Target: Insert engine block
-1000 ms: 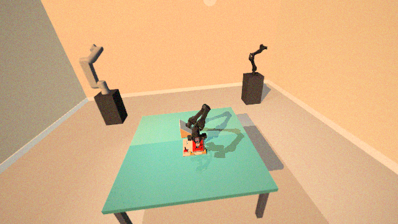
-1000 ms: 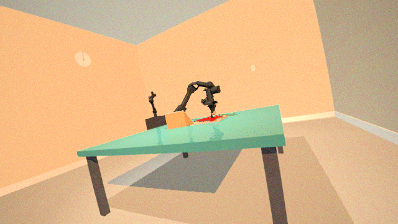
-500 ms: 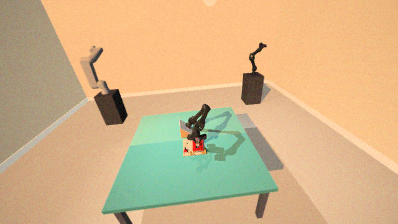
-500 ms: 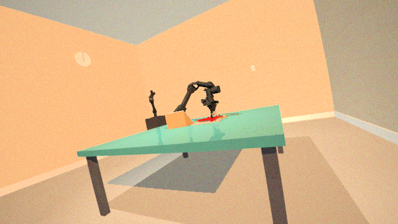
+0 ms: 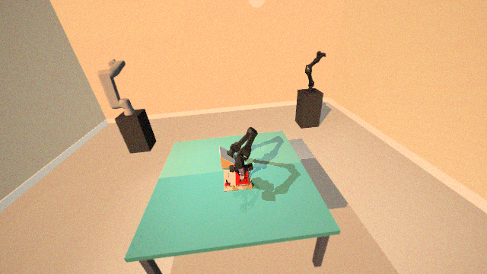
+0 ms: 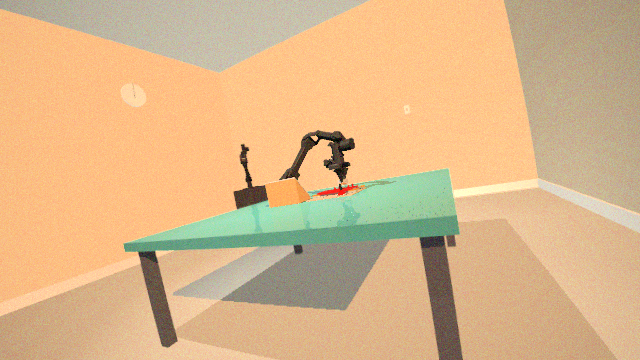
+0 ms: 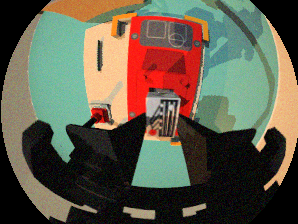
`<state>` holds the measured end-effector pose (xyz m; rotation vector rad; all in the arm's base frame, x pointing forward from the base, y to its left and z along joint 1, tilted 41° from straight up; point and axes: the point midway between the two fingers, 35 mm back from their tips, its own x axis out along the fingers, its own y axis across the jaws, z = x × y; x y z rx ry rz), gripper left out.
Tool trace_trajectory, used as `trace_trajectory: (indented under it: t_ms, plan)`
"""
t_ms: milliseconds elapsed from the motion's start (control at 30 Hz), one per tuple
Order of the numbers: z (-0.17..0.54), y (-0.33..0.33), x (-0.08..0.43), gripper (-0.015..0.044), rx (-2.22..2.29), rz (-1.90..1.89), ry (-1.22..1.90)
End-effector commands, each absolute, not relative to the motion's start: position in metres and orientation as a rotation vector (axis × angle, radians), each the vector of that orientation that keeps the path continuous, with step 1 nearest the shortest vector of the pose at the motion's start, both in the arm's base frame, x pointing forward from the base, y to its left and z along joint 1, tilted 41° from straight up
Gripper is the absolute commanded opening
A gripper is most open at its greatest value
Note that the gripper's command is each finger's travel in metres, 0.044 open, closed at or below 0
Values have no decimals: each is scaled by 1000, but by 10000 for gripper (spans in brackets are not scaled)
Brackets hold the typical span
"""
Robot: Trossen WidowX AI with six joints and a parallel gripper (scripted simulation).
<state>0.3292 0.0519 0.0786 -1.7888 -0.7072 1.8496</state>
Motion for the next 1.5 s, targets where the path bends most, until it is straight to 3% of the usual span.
trace_trajectory:
  t_ms: [0,300,1467]
  plan:
    - [78,53,329,159,-1815,1842,-759]
    - [77,54,329,159,-1707,1847,-583]
    - [73,57,329,159,-1745,1846,-643]
